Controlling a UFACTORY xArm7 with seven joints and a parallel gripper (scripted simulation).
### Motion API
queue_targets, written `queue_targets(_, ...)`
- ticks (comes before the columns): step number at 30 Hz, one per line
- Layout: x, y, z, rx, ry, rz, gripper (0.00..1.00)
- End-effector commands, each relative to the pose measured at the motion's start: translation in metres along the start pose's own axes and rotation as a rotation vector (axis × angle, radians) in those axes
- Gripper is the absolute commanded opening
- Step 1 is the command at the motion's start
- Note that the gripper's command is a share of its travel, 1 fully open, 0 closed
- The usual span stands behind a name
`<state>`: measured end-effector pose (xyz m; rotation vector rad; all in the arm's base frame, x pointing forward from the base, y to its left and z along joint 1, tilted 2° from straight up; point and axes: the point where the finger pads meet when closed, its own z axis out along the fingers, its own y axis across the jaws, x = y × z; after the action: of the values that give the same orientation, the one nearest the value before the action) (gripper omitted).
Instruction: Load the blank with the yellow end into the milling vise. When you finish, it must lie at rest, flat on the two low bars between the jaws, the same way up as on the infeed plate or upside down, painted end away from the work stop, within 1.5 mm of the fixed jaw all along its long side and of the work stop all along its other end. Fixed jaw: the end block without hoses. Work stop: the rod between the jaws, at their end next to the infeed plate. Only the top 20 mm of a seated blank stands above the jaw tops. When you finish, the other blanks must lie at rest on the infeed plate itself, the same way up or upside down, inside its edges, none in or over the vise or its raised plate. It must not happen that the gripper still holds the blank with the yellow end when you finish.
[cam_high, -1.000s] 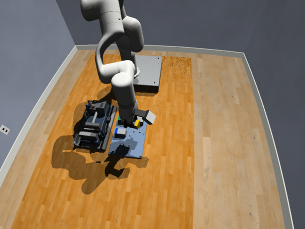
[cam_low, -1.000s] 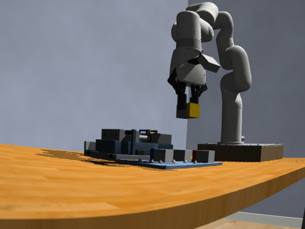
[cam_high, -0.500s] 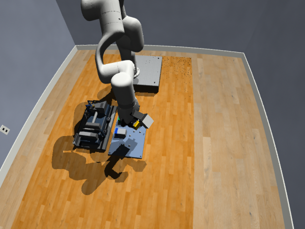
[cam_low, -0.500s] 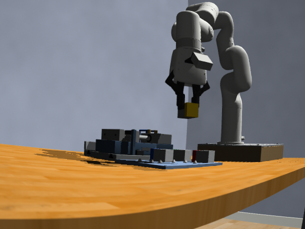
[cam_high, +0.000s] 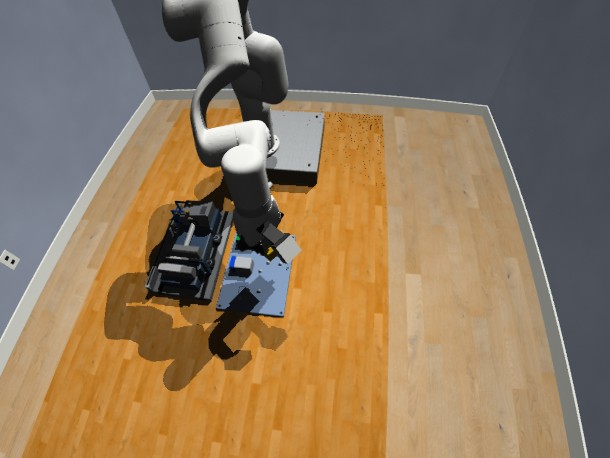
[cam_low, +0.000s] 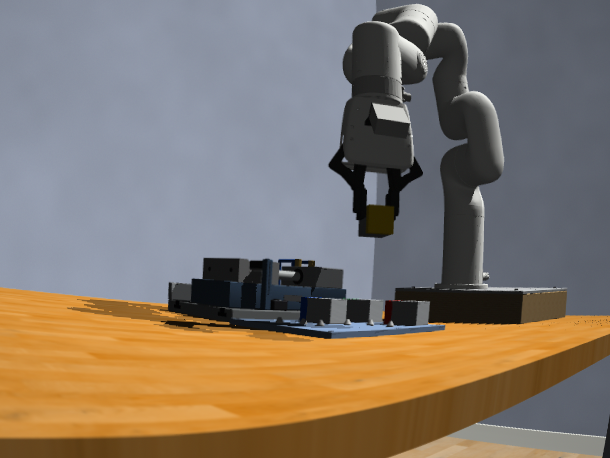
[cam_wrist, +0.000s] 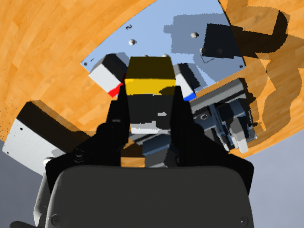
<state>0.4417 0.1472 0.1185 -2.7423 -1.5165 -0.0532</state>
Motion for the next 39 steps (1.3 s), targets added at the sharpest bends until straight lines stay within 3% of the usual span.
queue_targets(1,0.0012,0.0009,-0.0016,-0.006,-0.001,0.039,0.0)
queue_targets(5,0.0012,0.0009,-0.0016,-0.006,-0.001,0.039,0.0)
queue_targets(15,0.0012,0.001,-0.0017,-0.006,-0.001,0.267,0.0)
queue_targets(39,0.0012,0.001,-0.0017,-0.007,-0.001,0.403,0.0)
